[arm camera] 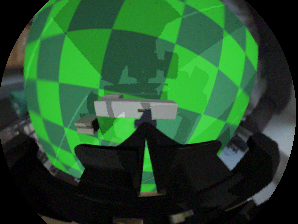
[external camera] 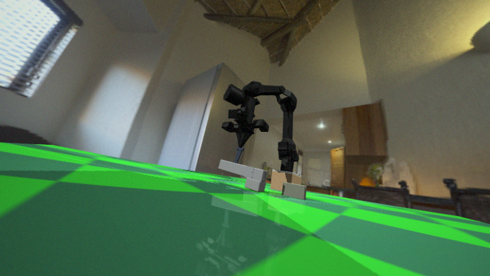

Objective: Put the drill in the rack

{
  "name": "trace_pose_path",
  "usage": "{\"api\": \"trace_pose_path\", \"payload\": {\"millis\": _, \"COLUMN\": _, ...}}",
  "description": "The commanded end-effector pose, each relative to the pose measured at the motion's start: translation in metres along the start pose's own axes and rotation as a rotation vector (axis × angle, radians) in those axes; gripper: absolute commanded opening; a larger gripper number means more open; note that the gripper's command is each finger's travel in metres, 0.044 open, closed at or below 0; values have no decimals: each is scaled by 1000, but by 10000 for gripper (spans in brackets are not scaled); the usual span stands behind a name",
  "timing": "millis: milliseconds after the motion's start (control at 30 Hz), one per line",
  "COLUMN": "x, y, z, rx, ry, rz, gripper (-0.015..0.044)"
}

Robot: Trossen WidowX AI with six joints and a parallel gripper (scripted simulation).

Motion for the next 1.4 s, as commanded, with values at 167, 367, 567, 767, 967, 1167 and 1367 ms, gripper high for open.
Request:
{"api": "trace_pose_path", "payload": {"millis": 167, "x": 0, "y": 5, "z": 0, "rx": -3, "ry": -6, "rz": 6, "gripper": 0}}
{"api": "trace_pose_path", "payload": {"millis": 367, "x": 1, "y": 7, "z": 0, "rx": -3, "ry": -6, "rz": 6, "gripper": 0}}
{"api": "trace_pose_path", "payload": {"millis": 567, "x": 2, "y": 10, "z": -1, "rx": -3, "ry": -6, "rz": 6, "gripper": 0}}
{"api": "trace_pose_path", "payload": {"millis": 767, "x": 2, "y": 12, "z": -1, "rx": -3, "ry": -6, "rz": 6, "gripper": 0}}
{"api": "trace_pose_path", "payload": {"millis": 967, "x": 1, "y": 13, "z": -2, "rx": -3, "ry": -6, "rz": 6, "gripper": 0}}
{"api": "trace_pose_path", "payload": {"millis": 1167, "x": -1, "y": 15, "z": -3, "rx": -3, "ry": -6, "rz": 6, "gripper": 0}}
{"api": "trace_pose_path", "payload": {"millis": 1367, "x": -3, "y": 17, "z": -3, "rx": -3, "ry": -6, "rz": 6, "gripper": 0}}
Point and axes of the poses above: the point midway between the two fingers, 35 mm back from their tips, its own y axis out along the fingers, its own z axis across the jaws, x = y × z, the point moved 1 cm from there along -y, back along the fingers, and after that the axes turned 10 degrees about y, right-handed, at the moved point
